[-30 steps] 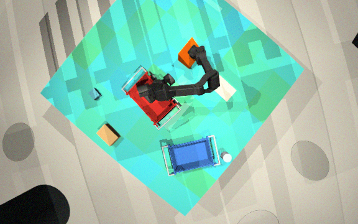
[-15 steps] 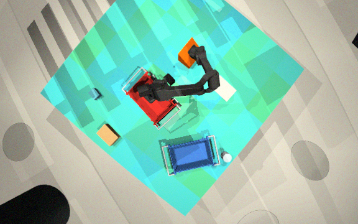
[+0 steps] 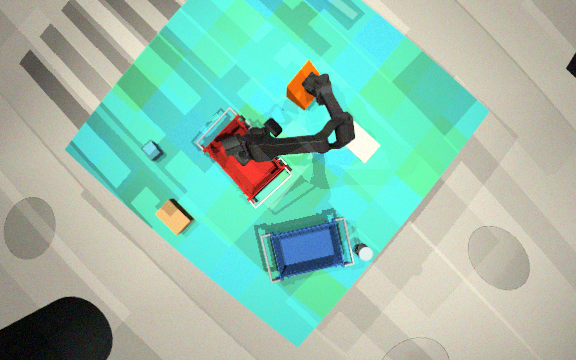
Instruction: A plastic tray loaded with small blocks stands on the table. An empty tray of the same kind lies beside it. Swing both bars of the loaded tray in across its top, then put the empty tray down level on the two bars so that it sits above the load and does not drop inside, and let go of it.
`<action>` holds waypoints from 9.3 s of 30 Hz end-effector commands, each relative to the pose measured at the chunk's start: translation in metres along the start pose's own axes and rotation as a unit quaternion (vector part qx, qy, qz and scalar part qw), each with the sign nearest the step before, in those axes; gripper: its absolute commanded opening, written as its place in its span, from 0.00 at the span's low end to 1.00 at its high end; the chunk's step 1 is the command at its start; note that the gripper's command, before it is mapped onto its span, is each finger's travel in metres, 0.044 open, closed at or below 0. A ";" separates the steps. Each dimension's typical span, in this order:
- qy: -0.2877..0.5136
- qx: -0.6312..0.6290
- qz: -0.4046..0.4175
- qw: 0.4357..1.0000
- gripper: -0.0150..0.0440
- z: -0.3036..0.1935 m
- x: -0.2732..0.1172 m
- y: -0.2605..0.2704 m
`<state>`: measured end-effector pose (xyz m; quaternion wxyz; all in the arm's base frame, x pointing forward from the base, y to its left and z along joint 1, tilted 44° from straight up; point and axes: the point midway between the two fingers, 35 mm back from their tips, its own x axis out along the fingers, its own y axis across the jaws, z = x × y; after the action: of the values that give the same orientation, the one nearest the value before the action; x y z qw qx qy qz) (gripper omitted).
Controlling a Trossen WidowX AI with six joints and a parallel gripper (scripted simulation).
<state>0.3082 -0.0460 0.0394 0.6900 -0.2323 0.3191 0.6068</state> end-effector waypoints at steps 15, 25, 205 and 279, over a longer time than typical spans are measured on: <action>0.001 -0.001 0.013 1.000 0.25 0.004 0.006 0.004; 0.001 -0.001 0.013 1.000 0.25 0.004 0.006 0.004; 0.000 -0.001 0.013 1.000 0.25 0.005 0.029 0.012; 0.000 -0.001 0.013 1.000 0.73 0.005 0.029 0.012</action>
<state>0.2990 -0.0206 0.0225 0.6817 -0.2307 0.3206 0.6159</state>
